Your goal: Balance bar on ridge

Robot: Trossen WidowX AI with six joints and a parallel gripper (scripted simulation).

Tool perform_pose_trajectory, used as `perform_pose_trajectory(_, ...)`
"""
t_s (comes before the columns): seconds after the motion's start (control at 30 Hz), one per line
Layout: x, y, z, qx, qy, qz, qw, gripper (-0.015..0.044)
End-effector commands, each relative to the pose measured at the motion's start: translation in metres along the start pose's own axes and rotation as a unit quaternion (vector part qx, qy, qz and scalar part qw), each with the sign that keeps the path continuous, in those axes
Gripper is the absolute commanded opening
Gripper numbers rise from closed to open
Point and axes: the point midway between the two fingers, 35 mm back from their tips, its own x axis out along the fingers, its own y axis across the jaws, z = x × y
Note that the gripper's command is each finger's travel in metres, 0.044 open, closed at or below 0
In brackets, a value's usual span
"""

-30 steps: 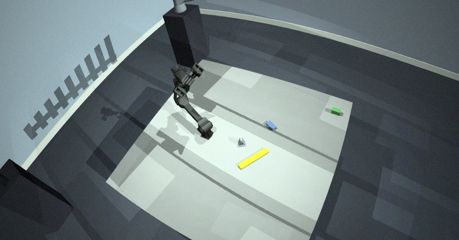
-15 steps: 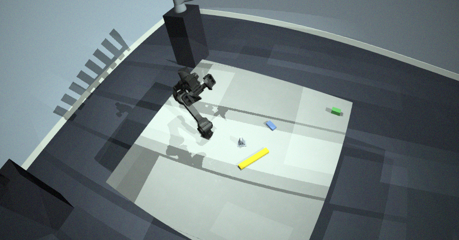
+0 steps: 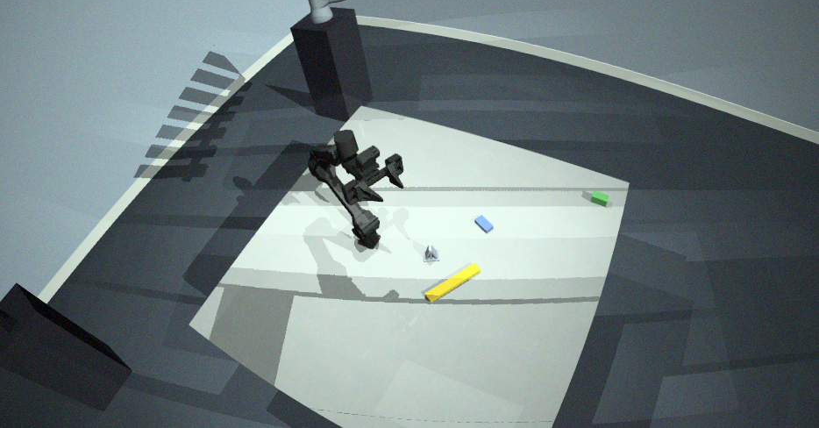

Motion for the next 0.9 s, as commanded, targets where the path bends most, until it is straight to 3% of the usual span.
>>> perform_pose_trajectory(0.0,0.016,0.003,-0.012,-0.032,0.038,0.006,0.999,0.0315)
perform_pose_trajectory(0.87,0.098,0.031,-0.119,-0.214,0.264,0.112,0.934,0.0315)
